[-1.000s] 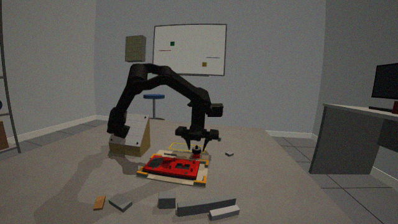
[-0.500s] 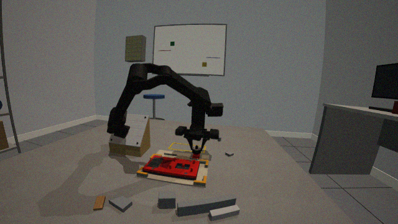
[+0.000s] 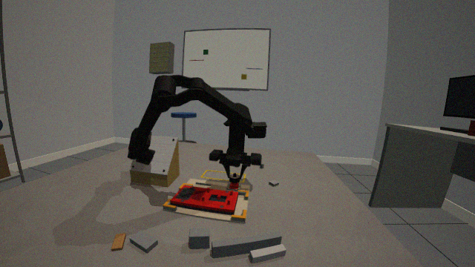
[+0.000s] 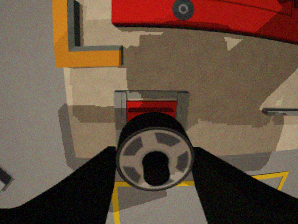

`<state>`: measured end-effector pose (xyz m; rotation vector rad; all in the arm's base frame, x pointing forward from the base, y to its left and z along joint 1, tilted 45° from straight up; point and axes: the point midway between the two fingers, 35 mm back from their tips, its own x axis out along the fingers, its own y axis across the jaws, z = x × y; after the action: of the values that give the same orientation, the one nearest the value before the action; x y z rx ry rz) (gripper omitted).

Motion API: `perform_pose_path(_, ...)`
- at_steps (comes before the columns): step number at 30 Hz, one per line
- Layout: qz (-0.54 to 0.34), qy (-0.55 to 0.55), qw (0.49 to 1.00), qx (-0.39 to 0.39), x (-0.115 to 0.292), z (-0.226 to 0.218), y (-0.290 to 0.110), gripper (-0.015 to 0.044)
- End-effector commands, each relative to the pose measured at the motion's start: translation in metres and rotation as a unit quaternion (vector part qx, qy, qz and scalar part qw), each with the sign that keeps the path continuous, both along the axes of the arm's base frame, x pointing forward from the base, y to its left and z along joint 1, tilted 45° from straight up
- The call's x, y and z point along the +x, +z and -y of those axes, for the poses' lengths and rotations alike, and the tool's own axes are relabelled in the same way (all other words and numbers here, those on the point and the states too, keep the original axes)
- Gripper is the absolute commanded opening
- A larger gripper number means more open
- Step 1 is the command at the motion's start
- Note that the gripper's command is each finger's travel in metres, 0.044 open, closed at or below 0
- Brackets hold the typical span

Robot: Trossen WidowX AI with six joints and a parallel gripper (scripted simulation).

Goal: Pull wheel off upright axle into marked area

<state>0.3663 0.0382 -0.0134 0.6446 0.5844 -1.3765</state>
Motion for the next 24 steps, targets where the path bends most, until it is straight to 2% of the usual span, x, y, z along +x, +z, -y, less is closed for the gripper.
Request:
perform_pose_path(1,0.001,-0.001,1.000,0.001,-0.0003,-0.0013,0.0012,0.0000)
perform_pose_path(24,0.001,-0.001,1.000,0.001,-0.0008,-0.0068,0.0064,0.0000)
